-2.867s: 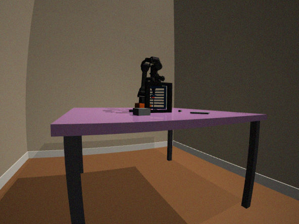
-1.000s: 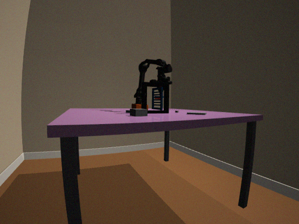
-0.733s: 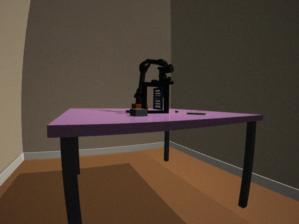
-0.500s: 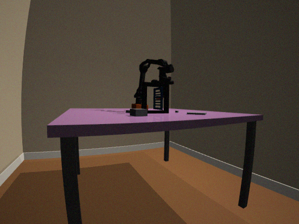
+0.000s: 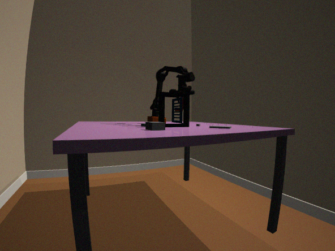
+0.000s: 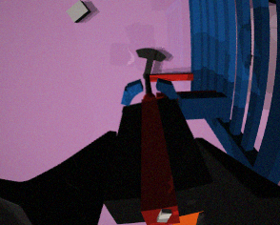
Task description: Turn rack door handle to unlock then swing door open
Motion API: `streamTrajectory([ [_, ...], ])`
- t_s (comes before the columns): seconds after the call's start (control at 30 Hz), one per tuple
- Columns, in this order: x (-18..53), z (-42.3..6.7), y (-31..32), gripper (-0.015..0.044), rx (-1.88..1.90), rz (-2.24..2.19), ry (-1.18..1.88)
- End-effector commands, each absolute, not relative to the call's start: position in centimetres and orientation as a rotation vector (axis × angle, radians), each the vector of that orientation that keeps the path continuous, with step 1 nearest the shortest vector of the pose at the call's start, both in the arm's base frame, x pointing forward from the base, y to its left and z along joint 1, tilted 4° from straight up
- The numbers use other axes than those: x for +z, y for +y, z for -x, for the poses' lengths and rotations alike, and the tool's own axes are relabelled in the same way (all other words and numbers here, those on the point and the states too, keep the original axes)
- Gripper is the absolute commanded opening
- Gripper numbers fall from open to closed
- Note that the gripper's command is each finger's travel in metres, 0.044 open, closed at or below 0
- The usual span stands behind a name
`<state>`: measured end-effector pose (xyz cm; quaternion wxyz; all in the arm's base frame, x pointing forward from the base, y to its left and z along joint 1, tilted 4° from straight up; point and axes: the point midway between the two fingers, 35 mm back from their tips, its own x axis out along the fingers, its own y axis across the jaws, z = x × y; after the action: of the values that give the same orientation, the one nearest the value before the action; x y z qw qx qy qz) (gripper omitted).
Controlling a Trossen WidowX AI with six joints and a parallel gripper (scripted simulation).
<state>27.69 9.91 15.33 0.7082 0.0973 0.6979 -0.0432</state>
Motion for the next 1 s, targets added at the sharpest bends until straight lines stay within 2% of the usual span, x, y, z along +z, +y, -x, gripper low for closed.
streamTrajectory([
  [0.0, 15.4, -27.7, 9.8, 0.0284, -0.102, -0.217, 1.547],
  [0.97, 18.6, -27.8, 9.7, 0.0284, -0.102, -0.221, 1.542],
])
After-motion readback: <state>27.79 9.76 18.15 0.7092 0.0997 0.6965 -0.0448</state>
